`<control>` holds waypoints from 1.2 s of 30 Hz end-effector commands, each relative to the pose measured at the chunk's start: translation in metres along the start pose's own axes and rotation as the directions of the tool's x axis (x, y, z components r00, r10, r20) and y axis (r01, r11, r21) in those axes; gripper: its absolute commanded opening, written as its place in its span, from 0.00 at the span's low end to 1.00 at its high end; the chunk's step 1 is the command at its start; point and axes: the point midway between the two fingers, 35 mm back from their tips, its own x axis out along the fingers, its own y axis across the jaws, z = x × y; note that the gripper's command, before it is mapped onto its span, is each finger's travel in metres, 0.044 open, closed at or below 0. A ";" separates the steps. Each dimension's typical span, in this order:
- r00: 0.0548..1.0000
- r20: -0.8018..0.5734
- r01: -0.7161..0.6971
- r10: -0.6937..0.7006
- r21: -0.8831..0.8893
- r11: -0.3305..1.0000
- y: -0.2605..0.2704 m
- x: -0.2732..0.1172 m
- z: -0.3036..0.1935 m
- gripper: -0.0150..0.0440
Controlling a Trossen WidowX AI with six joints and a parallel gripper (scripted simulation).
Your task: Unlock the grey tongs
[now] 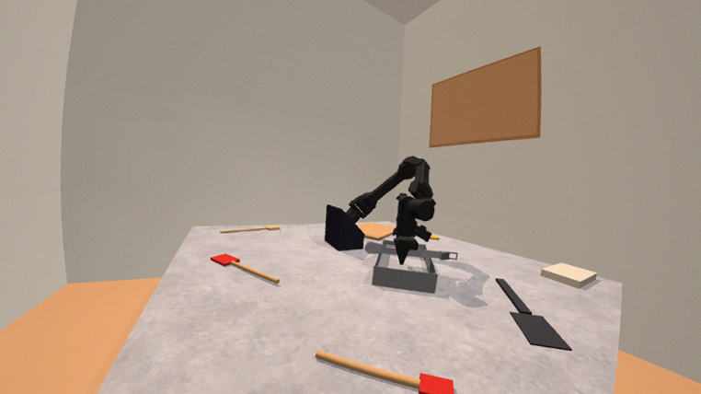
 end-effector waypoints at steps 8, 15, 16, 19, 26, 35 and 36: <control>1.000 0.001 0.000 0.000 -0.002 1.000 0.000 0.000 0.000 0.32; 1.000 0.001 0.000 0.000 -0.002 1.000 0.000 0.000 0.000 0.07; 1.000 0.000 0.001 -0.001 -0.002 1.000 -0.001 -0.003 0.001 0.03; 1.000 -0.003 0.003 -0.003 0.000 1.000 -0.005 -0.026 0.001 0.00; 1.000 -0.001 -0.001 0.001 0.006 1.000 -0.001 -0.127 -0.001 0.00; 1.000 0.000 -0.002 0.002 0.006 1.000 -0.001 -0.130 -0.001 0.00; 1.000 0.000 -0.002 0.002 0.006 1.000 -0.001 -0.130 -0.001 0.00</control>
